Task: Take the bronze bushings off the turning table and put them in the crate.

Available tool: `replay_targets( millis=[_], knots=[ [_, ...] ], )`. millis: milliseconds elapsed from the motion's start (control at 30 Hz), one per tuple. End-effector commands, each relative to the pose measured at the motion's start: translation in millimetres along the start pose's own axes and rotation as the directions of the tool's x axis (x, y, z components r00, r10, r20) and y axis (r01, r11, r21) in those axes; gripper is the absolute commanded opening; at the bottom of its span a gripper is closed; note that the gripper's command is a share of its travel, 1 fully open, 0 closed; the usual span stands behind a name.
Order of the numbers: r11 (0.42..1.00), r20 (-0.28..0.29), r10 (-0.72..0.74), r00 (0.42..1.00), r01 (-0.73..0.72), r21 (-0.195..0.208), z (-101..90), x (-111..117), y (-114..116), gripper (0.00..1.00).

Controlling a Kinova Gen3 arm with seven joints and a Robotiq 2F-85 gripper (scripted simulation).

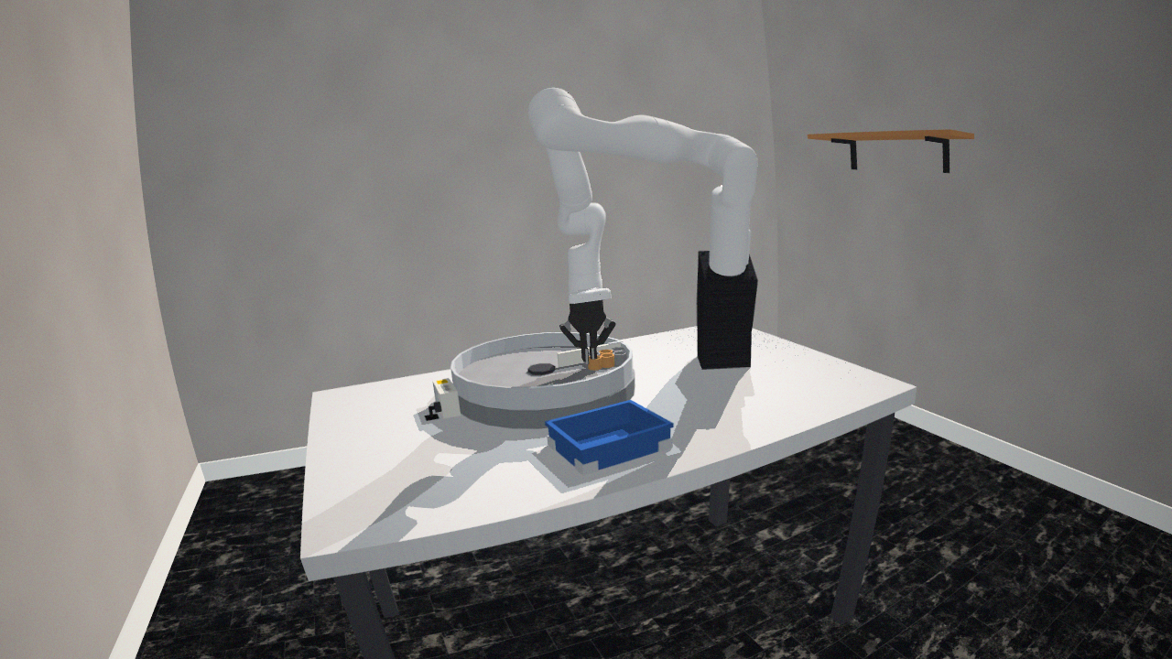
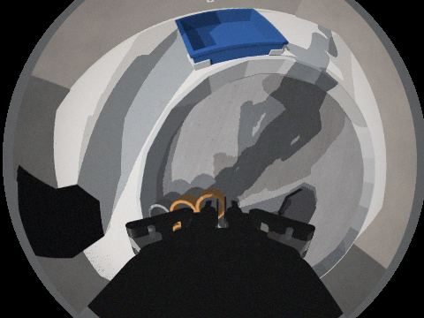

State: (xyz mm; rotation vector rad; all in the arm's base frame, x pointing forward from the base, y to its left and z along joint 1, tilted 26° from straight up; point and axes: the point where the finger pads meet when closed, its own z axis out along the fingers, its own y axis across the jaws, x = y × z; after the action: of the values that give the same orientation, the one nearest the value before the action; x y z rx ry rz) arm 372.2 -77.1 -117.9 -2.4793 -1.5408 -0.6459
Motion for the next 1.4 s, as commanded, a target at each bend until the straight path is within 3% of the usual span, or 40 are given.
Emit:
replay_targets(
  millis=[0, 1367],
  knots=[
    [1.000, 0.000, 0.000, 1.000, 0.000, -0.001, -0.5, -0.1, 0.5, 0.00],
    [1.000, 0.001, 0.001, 1.000, -0.001, 0.000, -8.0, -0.2, 4.1, 0.00]
  ],
)
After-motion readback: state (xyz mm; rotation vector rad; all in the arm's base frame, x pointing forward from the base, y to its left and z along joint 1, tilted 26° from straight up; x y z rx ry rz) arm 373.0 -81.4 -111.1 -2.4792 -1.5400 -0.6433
